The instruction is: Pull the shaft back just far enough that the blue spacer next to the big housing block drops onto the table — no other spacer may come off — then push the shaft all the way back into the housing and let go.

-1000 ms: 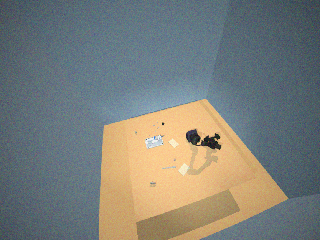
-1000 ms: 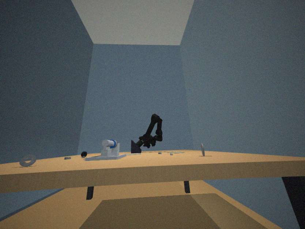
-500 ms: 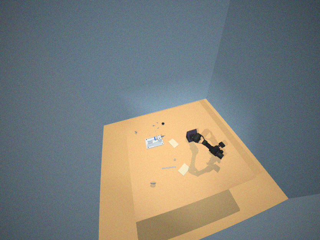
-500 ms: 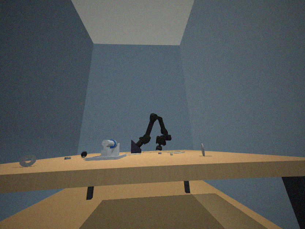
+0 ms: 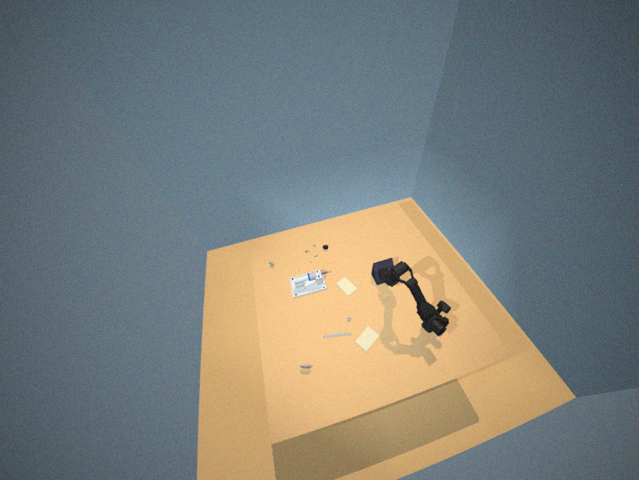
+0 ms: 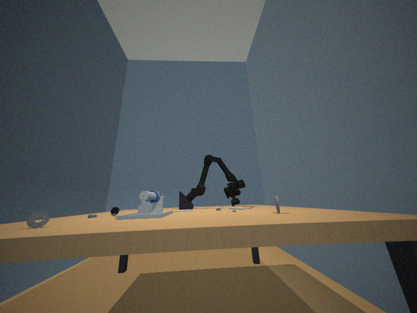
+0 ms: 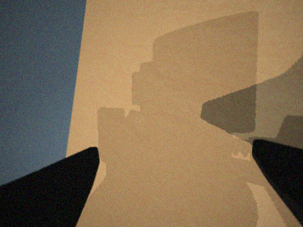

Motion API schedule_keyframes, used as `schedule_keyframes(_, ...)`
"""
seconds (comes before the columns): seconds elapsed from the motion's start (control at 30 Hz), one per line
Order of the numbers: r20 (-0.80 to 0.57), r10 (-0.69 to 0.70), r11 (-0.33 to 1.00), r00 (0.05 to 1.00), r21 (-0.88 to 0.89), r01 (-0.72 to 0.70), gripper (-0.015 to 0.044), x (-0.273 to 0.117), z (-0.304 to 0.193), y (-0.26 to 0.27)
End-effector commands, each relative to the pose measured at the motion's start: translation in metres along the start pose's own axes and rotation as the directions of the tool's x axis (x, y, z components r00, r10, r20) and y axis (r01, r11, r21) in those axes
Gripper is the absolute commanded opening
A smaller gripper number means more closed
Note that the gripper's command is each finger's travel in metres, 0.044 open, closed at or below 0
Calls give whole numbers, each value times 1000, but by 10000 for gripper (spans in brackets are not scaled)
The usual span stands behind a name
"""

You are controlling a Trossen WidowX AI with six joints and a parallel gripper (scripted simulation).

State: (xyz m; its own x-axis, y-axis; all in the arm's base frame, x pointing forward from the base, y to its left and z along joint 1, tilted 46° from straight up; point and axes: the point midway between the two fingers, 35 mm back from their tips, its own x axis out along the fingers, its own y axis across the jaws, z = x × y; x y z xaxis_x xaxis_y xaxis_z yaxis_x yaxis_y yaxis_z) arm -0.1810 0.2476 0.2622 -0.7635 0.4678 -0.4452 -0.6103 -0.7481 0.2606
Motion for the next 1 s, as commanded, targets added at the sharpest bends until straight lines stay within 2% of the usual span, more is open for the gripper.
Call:
schedule_keyframes(0.0, 68, -94, 992, 993, -74, 99, 440, -16, 22, -24)
schedule_keyframes(0.13, 136, -220, 963, 966, -126, 237, 440, -41, 41, -57)
schedule_keyframes(0.3, 187, -398, 903, 898, -93, 420, 440, -78, 52, -100)
schedule_keyframes(0.57, 194, -600, 788, 776, -22, 615, 440, -135, 71, -170)
schedule_keyframes(0.67, 228, -636, 760, 737, 20, 650, 440, -156, 75, -175)
schedule_keyframes(0.83, 179, -734, 679, 655, 168, 714, 440, -194, 53, -215)
schedule_keyframes(0.97, 83, -822, 564, 563, 243, 789, 440, -237, 23, -250)
